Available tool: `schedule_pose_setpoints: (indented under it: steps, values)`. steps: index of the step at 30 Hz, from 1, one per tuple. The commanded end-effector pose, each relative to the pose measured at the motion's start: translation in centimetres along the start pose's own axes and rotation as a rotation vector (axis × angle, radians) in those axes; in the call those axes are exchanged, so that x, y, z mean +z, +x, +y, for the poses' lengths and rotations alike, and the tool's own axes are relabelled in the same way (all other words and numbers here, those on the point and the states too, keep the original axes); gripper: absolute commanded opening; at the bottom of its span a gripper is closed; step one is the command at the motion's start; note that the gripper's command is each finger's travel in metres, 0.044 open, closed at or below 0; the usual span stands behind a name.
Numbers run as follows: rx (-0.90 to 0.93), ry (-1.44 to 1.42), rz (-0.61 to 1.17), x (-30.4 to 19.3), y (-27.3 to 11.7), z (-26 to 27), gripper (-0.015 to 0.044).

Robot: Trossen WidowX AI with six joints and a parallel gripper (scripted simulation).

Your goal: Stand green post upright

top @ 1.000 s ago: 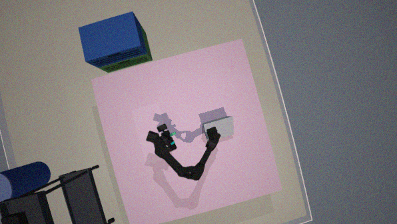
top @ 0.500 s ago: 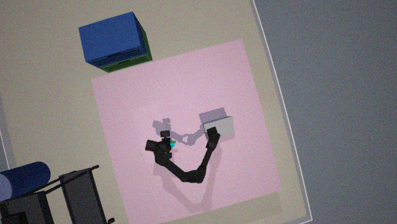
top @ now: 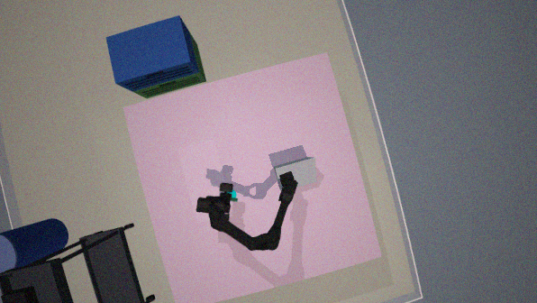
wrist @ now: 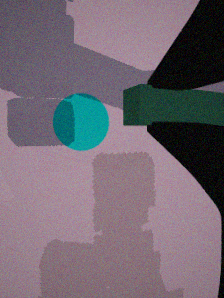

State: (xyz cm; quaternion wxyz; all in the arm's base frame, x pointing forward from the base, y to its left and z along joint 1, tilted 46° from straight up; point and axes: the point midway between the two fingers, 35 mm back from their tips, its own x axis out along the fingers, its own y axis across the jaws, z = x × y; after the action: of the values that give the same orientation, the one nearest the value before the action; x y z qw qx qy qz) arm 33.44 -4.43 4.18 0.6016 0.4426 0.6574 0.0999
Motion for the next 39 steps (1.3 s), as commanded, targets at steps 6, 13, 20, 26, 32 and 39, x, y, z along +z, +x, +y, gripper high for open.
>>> schedule_pose_setpoints:
  steps: [6, 13, 20, 26, 32, 39]
  values:
    - [-0.044, -0.008, -0.024, 0.2, 0.8, -0.4, 0.0023]
    - [-0.081, -0.020, -0.047, 0.4, 1.5, -0.8, 0.0023]
    - [-0.117, -0.031, -0.071, 0.6, 2.1, -1.2, 0.0023]
    - [-0.147, -0.041, -0.094, 0.7, 2.7, -1.5, 0.0023]
    - [-0.175, -0.050, -0.118, 0.9, 3.1, -1.8, 0.0023]
    - [-0.207, -0.060, -0.149, 1.1, 3.7, -2.1, 0.0023]
